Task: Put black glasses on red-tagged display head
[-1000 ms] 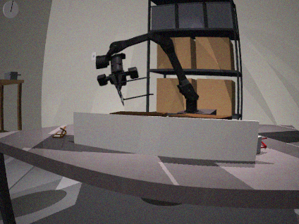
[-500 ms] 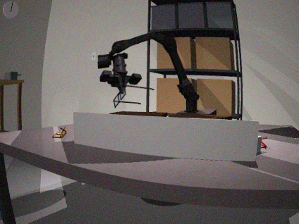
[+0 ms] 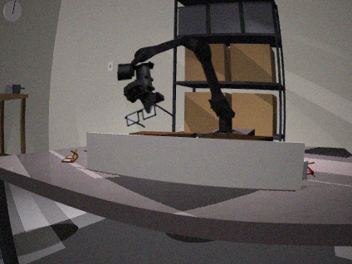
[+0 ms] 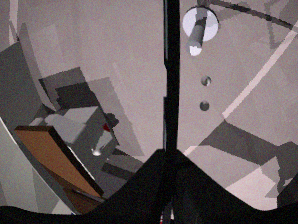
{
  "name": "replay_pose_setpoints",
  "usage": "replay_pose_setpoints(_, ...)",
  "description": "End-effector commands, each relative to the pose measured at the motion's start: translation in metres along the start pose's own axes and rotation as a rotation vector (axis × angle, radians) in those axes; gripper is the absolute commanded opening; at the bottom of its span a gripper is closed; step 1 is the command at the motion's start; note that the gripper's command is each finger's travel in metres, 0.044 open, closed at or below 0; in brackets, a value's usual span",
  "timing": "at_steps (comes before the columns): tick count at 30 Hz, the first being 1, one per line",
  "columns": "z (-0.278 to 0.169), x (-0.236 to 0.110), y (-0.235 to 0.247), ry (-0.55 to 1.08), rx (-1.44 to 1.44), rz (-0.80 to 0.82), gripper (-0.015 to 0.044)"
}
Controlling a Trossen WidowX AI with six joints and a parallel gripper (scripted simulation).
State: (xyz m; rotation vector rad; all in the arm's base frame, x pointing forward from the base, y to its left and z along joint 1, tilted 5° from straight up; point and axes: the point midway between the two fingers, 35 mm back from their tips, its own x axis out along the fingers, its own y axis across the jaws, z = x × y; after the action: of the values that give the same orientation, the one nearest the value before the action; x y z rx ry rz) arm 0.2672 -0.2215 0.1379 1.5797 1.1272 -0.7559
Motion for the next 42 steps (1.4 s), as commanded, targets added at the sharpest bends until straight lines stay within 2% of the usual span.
replay_pose_setpoints(1,-0.006,0.005,-0.002,-0.009,-0.183,-0.027,0.0)
replay_pose_setpoints(22,-0.026,0.023,-0.005,-0.01,-1.023,-0.148,0.0)
replay_pose_setpoints(42,-0.044,0.038,-0.011,0.065,-1.818,-0.274,0.0)
